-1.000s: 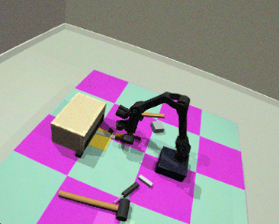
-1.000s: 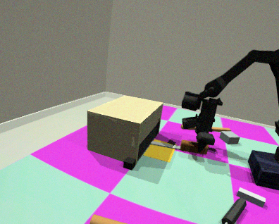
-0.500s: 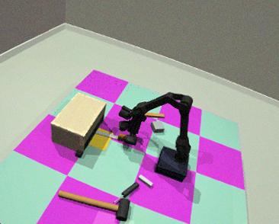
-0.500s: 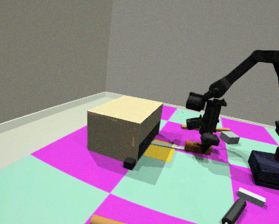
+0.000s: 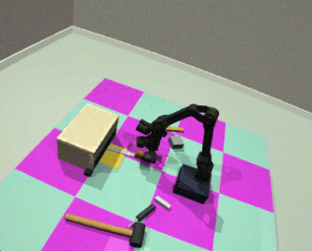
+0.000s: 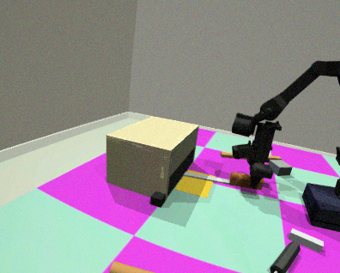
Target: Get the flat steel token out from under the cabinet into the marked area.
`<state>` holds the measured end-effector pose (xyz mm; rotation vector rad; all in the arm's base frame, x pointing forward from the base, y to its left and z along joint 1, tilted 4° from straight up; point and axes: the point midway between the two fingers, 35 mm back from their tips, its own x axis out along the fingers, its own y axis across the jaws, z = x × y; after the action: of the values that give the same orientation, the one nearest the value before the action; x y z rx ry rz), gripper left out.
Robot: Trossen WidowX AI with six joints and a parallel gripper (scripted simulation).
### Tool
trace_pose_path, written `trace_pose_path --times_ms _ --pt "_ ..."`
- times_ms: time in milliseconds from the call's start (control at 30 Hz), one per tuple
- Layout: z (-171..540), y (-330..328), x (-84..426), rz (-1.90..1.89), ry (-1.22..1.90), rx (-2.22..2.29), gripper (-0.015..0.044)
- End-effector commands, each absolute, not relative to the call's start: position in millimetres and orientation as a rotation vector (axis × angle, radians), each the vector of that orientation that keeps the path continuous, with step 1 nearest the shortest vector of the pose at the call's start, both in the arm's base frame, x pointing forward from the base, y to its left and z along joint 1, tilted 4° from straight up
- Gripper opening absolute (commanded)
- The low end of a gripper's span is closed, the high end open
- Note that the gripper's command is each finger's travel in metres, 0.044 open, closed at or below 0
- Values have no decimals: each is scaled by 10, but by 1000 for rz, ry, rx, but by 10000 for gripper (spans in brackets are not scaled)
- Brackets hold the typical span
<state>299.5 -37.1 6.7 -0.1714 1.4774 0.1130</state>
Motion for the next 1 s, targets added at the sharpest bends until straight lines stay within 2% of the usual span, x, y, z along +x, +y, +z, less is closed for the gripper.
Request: trace_pose_path --times_ms 0,967 --pt "54 -384 2929 118 1479 -176 0" --pt "21 -462 2581 118 1482 -176 0"
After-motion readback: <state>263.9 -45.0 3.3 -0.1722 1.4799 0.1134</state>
